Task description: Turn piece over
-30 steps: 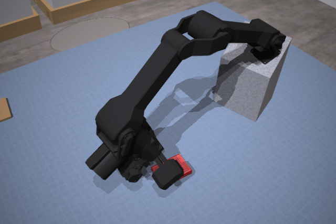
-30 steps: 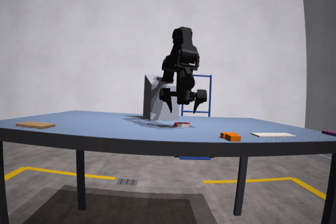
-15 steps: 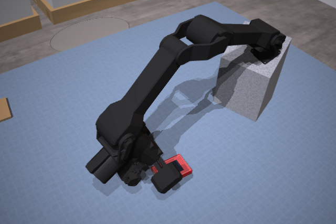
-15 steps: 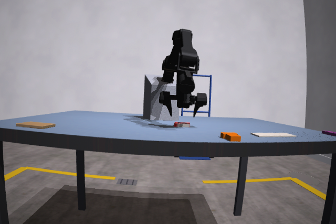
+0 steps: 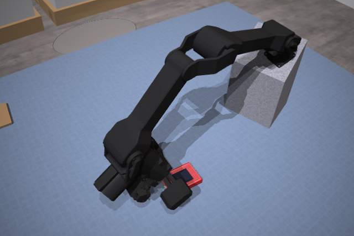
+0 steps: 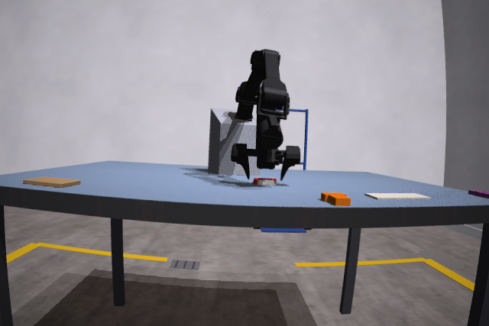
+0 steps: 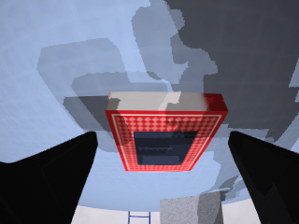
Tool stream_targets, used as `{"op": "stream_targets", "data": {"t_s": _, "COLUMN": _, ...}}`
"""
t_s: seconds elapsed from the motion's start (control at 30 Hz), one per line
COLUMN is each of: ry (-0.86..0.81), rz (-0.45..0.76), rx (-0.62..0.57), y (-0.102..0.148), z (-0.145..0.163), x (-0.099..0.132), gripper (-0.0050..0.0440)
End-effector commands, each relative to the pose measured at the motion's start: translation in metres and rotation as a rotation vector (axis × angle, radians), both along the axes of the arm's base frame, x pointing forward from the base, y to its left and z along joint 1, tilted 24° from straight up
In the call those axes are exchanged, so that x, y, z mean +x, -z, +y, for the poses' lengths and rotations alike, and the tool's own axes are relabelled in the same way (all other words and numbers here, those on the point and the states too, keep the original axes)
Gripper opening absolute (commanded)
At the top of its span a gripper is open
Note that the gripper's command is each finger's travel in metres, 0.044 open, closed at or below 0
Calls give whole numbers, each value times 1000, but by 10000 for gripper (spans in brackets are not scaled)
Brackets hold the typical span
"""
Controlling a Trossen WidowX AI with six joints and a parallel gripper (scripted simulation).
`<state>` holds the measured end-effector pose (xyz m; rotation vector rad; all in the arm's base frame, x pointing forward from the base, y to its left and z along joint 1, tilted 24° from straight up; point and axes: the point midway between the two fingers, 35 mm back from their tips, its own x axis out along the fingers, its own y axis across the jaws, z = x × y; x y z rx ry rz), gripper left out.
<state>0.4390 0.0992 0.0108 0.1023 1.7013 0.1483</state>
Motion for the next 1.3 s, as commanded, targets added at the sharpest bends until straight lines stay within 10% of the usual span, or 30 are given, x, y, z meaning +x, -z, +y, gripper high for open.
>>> {"op": "stream_targets", "data": {"t_s": 0.0, "ry": 2, "rz": 5, "rx": 1, "y": 7, "z": 1, "x": 1, "gripper": 440}}
{"op": "stream_targets", "data": {"t_s": 1.27, "ry": 3, "rz": 7, "rx": 1, "y": 11, "z": 2, "x": 3, "gripper": 440}}
